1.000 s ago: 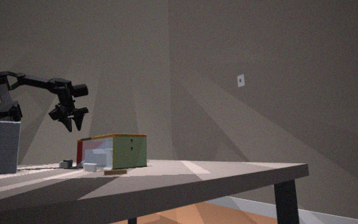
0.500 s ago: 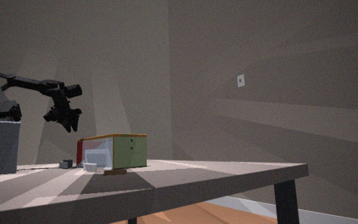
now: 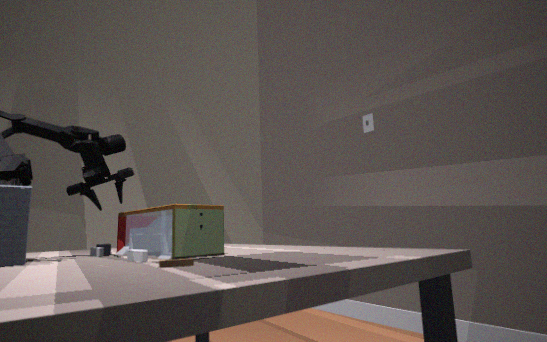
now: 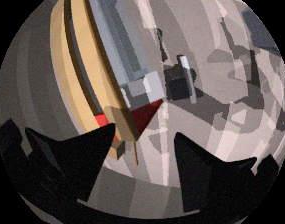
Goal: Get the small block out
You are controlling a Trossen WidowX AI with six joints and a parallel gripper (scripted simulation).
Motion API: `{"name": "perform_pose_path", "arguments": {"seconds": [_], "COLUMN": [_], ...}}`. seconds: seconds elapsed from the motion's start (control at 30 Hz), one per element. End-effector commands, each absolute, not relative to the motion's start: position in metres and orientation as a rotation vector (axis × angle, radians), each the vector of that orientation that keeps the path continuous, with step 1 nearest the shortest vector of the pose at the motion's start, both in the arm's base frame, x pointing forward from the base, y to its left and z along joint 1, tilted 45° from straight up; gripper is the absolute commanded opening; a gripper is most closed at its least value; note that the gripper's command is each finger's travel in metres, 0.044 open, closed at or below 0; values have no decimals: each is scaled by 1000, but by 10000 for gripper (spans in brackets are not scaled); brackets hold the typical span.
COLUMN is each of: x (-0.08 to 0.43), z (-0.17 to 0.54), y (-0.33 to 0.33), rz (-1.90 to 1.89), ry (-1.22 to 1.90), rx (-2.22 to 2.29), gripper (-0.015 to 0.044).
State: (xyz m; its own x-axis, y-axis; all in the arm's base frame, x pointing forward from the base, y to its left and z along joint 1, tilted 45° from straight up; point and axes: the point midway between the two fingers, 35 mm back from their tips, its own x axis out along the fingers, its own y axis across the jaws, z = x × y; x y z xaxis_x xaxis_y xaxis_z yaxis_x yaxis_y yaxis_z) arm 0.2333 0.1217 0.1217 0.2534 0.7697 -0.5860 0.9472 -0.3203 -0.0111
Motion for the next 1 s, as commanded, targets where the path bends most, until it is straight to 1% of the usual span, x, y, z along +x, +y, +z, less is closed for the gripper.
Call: {"name": "perform_pose_path", "arguments": {"seconds": [0.0, 0.43, 0.97], "x": [230, 226, 223], "z": [106, 90, 82], "y": [133, 146, 157], "rz": [-1, 561, 1076], "ry": [1497, 1270, 799], "rx": [1486, 751, -119], "gripper": [285, 285, 285]}}
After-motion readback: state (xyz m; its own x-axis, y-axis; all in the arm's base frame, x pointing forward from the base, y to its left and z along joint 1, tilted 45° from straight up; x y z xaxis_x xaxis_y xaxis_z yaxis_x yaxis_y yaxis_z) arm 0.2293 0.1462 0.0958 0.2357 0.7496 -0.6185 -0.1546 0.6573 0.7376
